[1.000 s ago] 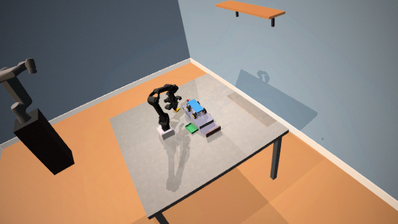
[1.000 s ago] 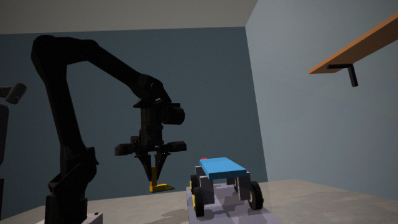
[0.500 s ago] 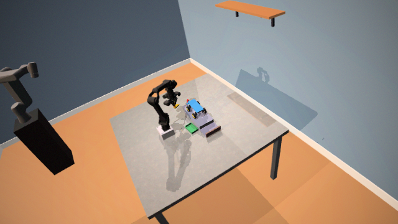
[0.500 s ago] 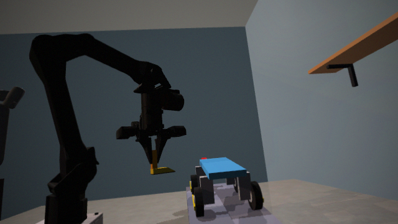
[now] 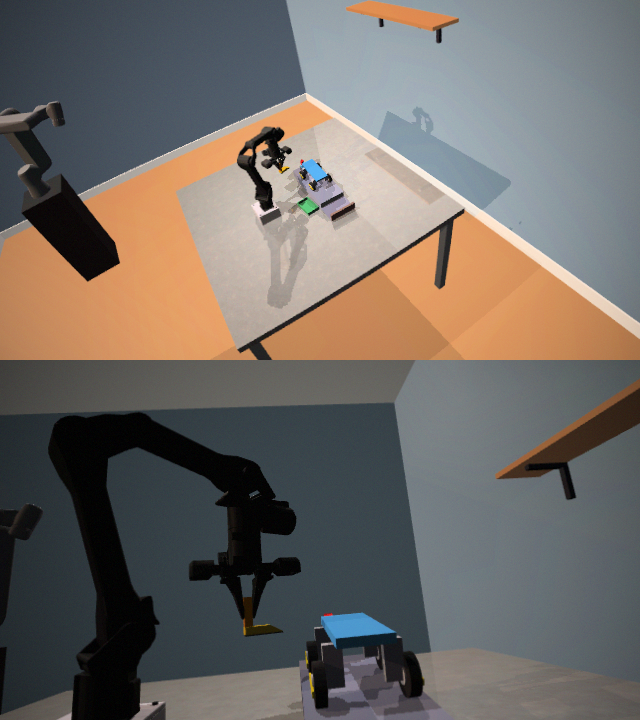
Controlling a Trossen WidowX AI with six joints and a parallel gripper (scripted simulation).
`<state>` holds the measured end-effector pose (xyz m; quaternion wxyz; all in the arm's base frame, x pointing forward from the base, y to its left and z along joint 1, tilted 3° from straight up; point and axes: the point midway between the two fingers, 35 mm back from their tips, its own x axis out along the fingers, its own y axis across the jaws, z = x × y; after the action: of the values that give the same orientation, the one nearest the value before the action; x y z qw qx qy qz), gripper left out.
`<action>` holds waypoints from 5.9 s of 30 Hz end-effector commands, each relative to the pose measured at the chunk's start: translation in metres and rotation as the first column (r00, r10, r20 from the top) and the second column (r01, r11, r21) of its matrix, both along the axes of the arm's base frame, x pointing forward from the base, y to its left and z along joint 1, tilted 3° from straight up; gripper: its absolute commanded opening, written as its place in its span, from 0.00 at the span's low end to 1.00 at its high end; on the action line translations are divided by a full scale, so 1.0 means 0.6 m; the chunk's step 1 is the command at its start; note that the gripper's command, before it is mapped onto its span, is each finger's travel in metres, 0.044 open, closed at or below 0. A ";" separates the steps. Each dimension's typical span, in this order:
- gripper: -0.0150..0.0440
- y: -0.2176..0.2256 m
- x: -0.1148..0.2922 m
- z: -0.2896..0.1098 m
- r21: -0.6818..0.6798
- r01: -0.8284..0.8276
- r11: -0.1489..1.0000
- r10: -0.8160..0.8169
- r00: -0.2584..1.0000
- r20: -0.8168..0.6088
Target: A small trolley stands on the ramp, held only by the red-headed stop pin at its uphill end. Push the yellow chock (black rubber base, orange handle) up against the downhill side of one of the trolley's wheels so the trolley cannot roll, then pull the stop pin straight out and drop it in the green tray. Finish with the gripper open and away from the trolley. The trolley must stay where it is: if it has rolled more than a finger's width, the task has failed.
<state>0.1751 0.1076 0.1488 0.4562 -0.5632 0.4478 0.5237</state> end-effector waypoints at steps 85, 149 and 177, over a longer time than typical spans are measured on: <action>0.25 0.001 0.000 0.001 0.056 0.233 -0.971 -0.237 -0.967 -0.093; 0.25 -0.205 0.039 -0.007 0.040 -0.265 -0.963 0.259 -0.960 -0.109; 0.25 -0.365 0.059 -0.012 0.048 -0.265 -0.963 0.259 -0.960 -0.112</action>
<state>0.2069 -0.0994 0.1412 -0.4988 -0.5242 -0.4564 0.5177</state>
